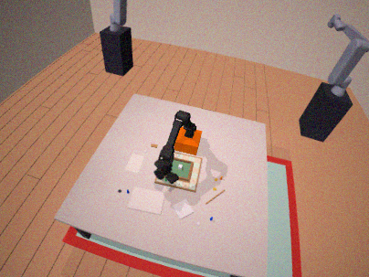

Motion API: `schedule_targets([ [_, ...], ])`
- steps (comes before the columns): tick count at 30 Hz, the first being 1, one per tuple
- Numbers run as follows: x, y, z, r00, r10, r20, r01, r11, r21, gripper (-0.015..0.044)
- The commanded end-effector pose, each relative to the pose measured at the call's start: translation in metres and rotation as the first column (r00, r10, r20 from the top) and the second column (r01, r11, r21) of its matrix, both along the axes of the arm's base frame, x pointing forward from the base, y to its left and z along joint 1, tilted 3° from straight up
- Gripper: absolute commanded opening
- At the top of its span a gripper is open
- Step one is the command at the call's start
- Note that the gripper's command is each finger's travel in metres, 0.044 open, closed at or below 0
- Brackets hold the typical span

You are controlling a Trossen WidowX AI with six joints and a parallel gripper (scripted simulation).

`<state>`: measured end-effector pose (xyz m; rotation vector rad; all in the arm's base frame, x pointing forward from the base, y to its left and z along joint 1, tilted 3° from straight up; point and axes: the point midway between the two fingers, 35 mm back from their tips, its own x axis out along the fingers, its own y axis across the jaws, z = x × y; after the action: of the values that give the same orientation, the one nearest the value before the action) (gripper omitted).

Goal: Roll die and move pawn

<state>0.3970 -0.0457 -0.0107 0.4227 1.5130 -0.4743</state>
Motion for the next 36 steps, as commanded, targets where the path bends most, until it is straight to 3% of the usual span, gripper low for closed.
schedule_targets([
  [1, -0.004, 0.0, -0.01, 1.0, -0.005, -0.013, 0.005, 1.0, -0.001, 0.02],
  [19, -0.005, -0.001, -0.037, 1.0, -0.004, -0.013, 0.004, 1.0, -0.001, 0.02],
  [24, -0.005, -0.001, -0.037, 1.0, -0.004, -0.013, 0.004, 1.0, -0.001, 0.0069],
  [36, -0.004, -0.001, -0.032, 1.0, -0.004, -0.013, 0.004, 1.0, -0.001, 0.0],
])
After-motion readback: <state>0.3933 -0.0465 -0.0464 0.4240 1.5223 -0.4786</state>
